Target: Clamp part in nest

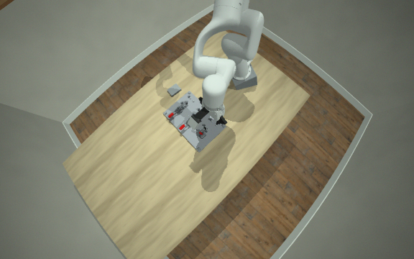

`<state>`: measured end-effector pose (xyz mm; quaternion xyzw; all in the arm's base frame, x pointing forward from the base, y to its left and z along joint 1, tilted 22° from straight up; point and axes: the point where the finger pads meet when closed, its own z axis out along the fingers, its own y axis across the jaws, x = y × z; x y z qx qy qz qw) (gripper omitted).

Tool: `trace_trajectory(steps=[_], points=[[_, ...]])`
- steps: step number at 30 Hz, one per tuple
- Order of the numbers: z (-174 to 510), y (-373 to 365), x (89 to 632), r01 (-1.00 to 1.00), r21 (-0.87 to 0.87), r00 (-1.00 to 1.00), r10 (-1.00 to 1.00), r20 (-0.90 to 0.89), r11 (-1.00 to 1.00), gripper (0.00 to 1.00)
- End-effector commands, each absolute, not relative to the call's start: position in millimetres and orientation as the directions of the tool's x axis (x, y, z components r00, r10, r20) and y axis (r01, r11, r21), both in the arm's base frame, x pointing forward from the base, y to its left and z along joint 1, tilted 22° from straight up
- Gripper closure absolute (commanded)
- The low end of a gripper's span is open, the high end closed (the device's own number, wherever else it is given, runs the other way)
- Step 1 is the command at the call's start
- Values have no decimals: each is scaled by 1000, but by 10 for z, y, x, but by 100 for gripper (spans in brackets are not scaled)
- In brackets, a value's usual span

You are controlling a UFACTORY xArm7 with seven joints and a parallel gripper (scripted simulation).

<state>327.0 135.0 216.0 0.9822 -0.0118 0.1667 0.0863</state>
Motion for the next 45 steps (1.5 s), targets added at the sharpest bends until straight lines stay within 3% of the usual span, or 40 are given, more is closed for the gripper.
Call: trace_trajectory(steps=[1,27,45], points=[[2174,1358,3277,-51,164,943,6,333,-985,0],[2224,1058,3262,-51,164,943,6,333,-985,0],[2429,-167,3199,-51,164,943,6,333,-985,0]])
